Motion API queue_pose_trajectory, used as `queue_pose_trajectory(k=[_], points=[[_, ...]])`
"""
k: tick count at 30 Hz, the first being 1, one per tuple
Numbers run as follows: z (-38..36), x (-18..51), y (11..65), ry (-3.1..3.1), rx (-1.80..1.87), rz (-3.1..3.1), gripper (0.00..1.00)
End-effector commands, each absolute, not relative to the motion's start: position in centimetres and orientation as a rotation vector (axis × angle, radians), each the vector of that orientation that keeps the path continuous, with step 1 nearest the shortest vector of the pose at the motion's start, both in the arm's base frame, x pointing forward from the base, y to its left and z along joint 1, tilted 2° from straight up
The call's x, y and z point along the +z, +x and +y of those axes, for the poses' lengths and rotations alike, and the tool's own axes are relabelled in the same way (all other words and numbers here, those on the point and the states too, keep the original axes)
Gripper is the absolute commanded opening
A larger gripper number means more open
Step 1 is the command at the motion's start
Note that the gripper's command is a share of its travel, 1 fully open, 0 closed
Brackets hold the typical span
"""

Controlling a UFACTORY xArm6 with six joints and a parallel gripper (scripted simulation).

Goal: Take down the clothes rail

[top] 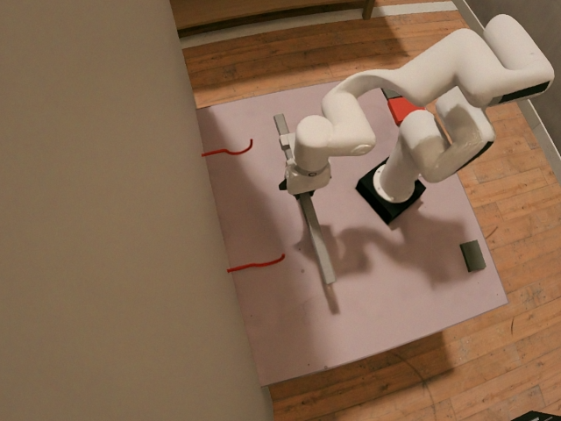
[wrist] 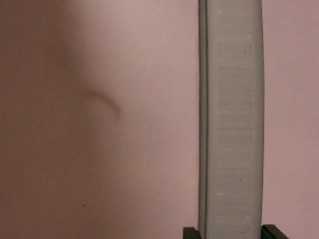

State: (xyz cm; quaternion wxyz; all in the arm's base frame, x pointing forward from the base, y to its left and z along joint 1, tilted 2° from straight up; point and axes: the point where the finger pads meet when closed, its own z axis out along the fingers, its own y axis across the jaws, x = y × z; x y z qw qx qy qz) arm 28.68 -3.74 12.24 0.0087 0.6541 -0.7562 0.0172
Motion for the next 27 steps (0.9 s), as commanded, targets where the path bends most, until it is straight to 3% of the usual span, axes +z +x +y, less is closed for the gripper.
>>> queue_pose_trajectory(k=[1, 27], points=[[-3.8, 11.7, 28.8, 2.045, 0.058, -2.364, 0.0], [-3.9, 8.0, 28.9, 2.045, 0.058, -2.364, 0.0]])
